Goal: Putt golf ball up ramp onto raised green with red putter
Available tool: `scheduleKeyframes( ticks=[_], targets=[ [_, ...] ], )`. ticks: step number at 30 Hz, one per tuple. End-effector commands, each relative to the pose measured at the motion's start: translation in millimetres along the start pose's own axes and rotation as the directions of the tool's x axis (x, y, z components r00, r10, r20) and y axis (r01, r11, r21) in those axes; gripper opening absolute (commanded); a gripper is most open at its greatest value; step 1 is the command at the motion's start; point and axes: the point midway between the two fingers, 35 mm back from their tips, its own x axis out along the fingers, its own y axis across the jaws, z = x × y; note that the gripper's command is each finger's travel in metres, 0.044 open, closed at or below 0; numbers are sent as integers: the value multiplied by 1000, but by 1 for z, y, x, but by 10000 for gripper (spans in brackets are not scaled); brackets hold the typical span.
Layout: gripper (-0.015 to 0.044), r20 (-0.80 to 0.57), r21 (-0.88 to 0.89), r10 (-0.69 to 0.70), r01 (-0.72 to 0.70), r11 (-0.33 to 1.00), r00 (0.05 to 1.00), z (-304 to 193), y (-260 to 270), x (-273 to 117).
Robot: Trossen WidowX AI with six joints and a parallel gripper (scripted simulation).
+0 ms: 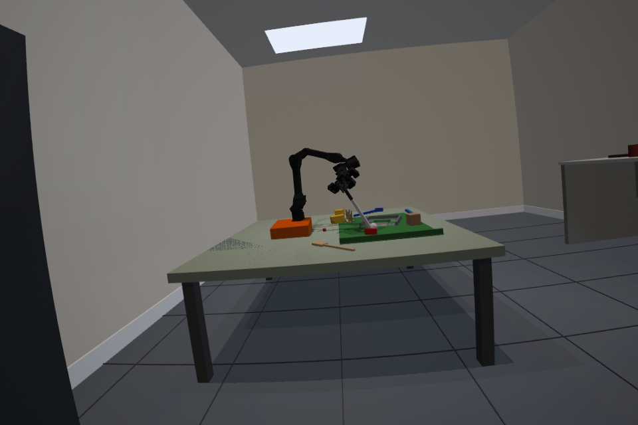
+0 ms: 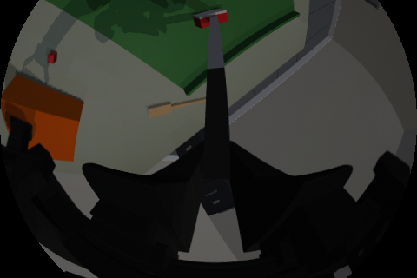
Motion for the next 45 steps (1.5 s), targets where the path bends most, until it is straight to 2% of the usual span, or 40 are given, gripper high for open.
scheduleKeyframes(
  ticks=[1,9,16,26,45],
  targets=[
    [0,22,-3,4,-4,1000,1000,26,0,-20],
    [0,20,-4,-5,5,1000,1000,90,20,-94],
    [0,29,1,-11,11,1000,1000,86,16,-101],
    [0,86,32,-39,36,999,996,55,-8,-133],
    [0,74,25,-35,33,999,997,59,-5,-128]
  ],
)
